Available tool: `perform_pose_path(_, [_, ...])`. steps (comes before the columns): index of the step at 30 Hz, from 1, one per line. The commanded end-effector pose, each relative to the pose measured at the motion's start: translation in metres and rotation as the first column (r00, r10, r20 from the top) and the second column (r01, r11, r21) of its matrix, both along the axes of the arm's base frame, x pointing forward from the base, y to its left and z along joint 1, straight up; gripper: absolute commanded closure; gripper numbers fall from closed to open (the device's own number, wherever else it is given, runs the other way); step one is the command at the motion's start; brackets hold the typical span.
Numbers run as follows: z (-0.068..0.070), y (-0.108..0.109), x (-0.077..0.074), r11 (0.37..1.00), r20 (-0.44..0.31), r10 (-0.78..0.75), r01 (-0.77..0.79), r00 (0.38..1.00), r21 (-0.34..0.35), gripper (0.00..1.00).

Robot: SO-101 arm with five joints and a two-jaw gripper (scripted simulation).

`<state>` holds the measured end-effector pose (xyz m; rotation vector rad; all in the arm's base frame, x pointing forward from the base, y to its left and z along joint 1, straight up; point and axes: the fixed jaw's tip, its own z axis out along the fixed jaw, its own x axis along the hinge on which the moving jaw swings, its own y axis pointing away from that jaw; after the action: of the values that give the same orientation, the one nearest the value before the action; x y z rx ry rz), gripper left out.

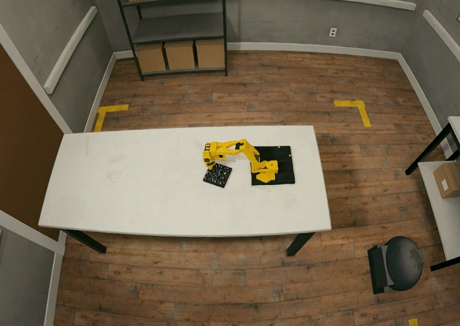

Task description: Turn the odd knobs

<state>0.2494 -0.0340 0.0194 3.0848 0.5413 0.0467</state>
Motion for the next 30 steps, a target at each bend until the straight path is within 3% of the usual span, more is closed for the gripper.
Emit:
perform_pose_path(1, [-0.0066, -0.0010, -0.0041, 1.000, -0.027, 0.002, -0.002, 1.000, 0.004, 0.90])
perform_pose_path(15, [-0.0153, -0.0007, -0.0091, 1.000, -0.027, 0.002, -0.002, 1.000, 0.004, 0.90])
perform_pose_path(30, [-0.0155, -0.0007, -0.0092, 1.000, -0.027, 0.002, -0.002, 1.000, 0.004, 0.90])
